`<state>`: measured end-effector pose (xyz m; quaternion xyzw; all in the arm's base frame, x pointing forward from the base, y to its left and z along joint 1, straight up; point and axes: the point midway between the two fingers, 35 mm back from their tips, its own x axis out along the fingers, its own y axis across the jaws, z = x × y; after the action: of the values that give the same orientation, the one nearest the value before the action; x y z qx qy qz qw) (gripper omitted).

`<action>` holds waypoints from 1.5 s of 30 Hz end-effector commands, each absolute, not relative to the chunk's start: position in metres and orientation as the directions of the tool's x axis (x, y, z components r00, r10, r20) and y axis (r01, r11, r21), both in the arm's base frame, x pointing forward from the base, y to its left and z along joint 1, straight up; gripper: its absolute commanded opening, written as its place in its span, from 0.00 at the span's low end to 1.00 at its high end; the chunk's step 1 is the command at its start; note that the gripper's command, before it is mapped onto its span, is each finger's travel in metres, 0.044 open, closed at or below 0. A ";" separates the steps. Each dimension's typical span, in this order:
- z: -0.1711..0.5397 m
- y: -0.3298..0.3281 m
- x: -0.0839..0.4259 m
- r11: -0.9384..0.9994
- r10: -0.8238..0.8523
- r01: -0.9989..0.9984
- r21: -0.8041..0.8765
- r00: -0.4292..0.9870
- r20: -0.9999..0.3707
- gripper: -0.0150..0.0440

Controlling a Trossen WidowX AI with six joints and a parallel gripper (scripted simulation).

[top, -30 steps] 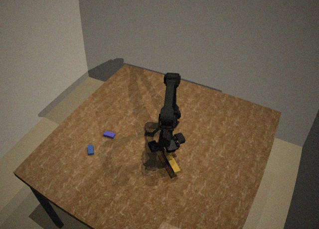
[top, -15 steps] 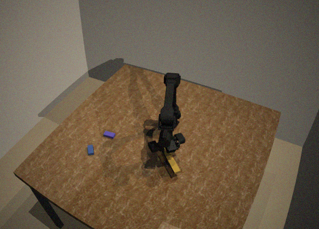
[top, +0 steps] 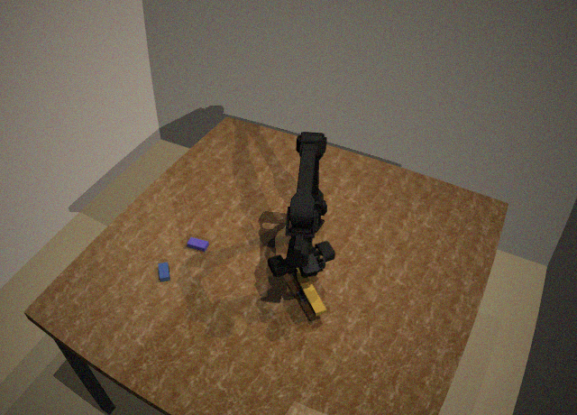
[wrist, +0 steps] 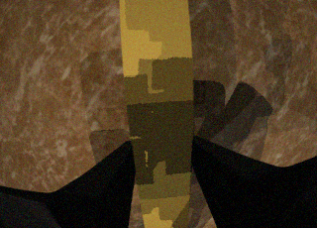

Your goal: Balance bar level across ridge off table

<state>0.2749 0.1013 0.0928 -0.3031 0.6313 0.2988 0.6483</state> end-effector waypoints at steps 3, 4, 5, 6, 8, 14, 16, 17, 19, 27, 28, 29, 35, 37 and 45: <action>0.092 0.102 0.275 0.638 0.008 -0.770 -0.012 0.023 -1.000 0.25; 0.091 0.102 0.275 0.638 0.008 -0.770 -0.012 0.023 -1.000 0.25; 0.091 0.102 0.275 0.638 0.008 -0.770 -0.012 0.023 -1.000 0.25; 0.091 0.102 0.275 0.638 0.008 -0.770 -0.012 0.023 -1.000 0.25; 0.091 0.102 0.275 0.638 0.008 -0.770 -0.012 0.023 -1.000 0.25; 0.091 0.102 0.274 0.638 0.008 -0.770 -0.012 0.023 -1.000 0.25; 0.090 0.102 0.274 0.638 0.008 -0.770 -0.012 0.023 -1.000 0.25; 0.090 0.102 0.274 0.638 0.008 -0.770 -0.012 0.023 -1.000 0.25; 0.090 0.102 0.274 0.638 0.008 -0.770 -0.012 0.023 -1.000 0.25; 0.090 0.102 0.274 0.638 0.008 -0.770 -0.012 0.023 -1.000 0.25; 0.089 0.102 0.274 0.638 0.008 -0.770 -0.012 0.023 -1.000 0.25; 0.089 0.102 0.274 0.638 0.008 -0.770 -0.012 0.023 -1.000 0.25; 0.089 0.102 0.274 0.638 0.008 -0.770 -0.012 0.023 -1.000 0.25; 0.089 0.102 0.274 0.638 0.008 -0.770 -0.012 0.023 -1.000 0.25; 0.088 0.102 0.274 0.638 0.008 -0.770 -0.012 0.023 -1.000 0.25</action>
<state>0.2754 0.1020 0.0908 -0.3022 0.6293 0.2997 0.6503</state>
